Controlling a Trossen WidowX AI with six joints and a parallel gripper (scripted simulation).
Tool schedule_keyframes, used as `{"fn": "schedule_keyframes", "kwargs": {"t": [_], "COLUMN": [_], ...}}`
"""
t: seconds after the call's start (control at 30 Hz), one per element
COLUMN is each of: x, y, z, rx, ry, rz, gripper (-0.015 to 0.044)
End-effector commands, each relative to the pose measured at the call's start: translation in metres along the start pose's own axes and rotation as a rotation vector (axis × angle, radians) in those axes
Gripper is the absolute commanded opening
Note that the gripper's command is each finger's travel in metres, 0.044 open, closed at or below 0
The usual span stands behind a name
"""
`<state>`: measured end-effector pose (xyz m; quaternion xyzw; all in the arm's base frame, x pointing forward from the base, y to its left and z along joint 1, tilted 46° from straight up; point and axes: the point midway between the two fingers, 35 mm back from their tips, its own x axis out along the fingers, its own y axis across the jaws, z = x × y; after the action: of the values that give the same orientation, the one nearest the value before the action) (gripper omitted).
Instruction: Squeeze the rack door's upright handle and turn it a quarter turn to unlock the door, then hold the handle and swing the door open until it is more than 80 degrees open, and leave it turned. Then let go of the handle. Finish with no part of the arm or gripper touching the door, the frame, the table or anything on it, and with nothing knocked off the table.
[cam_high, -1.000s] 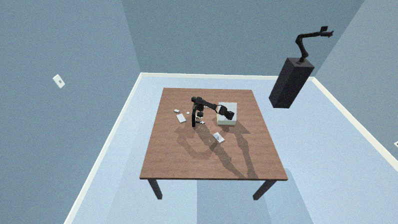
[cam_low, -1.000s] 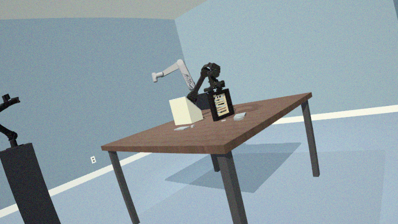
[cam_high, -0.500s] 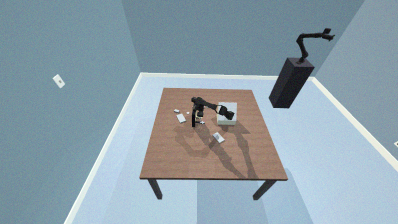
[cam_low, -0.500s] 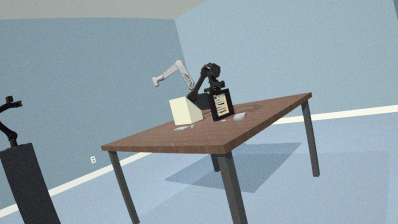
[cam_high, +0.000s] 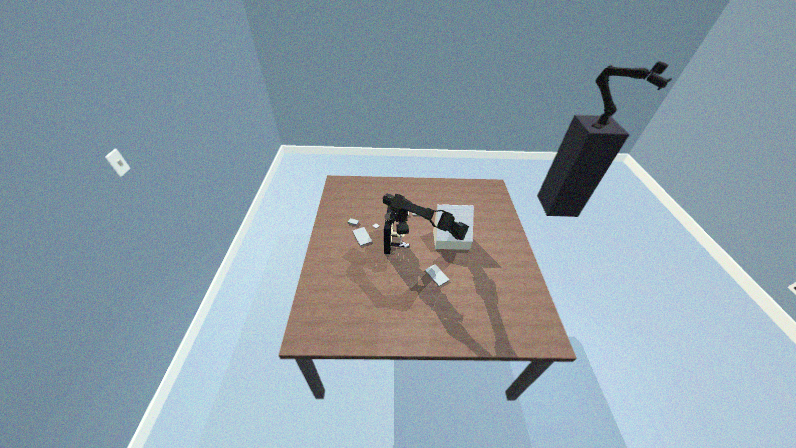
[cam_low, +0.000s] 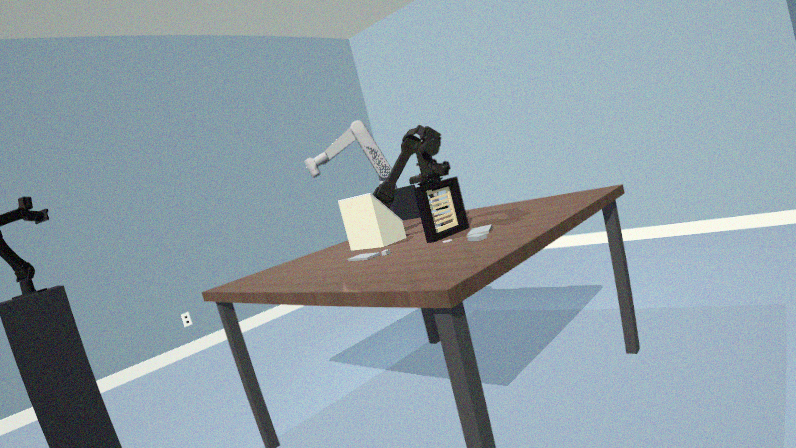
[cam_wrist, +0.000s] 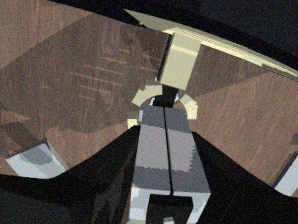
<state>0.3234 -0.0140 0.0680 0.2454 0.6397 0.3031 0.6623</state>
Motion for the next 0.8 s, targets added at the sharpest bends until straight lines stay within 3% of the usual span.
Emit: {"fn": "schedule_keyframes", "kwargs": {"t": [0.0,0.77], "x": [0.0003,0.0003], "y": [0.0001,0.0001], "z": [-0.0005,-0.0005], "rx": [-0.17,-1.303], "ry": [0.0,0.0], "rz": [0.001,0.001], "gripper": [0.0025,0.0025]}}
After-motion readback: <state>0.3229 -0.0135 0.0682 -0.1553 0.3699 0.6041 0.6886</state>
